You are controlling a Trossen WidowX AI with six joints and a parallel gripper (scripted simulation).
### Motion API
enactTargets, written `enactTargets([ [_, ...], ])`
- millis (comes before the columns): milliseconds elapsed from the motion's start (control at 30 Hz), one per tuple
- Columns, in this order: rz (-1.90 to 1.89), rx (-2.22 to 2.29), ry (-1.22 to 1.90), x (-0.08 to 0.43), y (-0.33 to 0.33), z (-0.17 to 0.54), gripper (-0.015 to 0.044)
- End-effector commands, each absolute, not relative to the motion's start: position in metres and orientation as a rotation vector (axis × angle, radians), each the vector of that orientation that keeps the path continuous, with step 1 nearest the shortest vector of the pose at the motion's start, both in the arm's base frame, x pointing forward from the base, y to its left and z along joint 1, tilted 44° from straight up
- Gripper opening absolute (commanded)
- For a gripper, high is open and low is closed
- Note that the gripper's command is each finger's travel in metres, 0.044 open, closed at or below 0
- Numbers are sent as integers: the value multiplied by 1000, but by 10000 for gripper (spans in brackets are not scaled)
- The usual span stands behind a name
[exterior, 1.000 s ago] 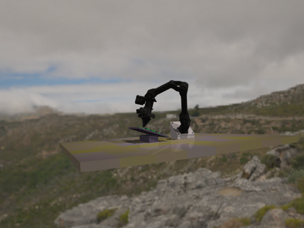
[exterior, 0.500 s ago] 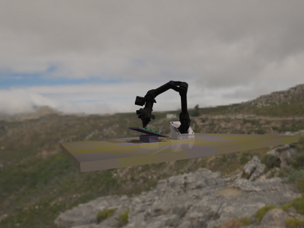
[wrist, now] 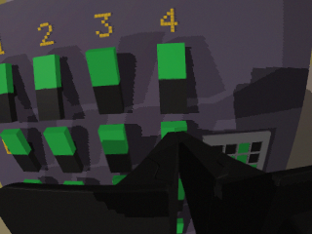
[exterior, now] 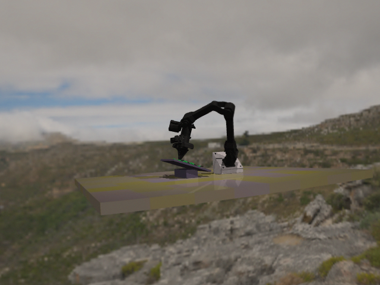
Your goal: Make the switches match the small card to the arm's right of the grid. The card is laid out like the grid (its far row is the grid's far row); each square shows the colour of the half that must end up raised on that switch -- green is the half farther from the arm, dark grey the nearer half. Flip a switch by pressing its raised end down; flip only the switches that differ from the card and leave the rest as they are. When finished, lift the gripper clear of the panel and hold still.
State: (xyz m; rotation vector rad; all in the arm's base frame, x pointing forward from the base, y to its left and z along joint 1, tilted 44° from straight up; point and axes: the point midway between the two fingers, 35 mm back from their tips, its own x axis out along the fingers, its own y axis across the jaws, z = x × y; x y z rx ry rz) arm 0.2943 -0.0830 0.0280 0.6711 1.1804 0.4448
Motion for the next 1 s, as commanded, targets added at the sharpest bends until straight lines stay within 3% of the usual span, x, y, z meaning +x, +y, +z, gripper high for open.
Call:
enactTargets([
  [0,445,678,1180,295,-82,27,0],
  [967,445,678,1180,296,-80,25,0],
])
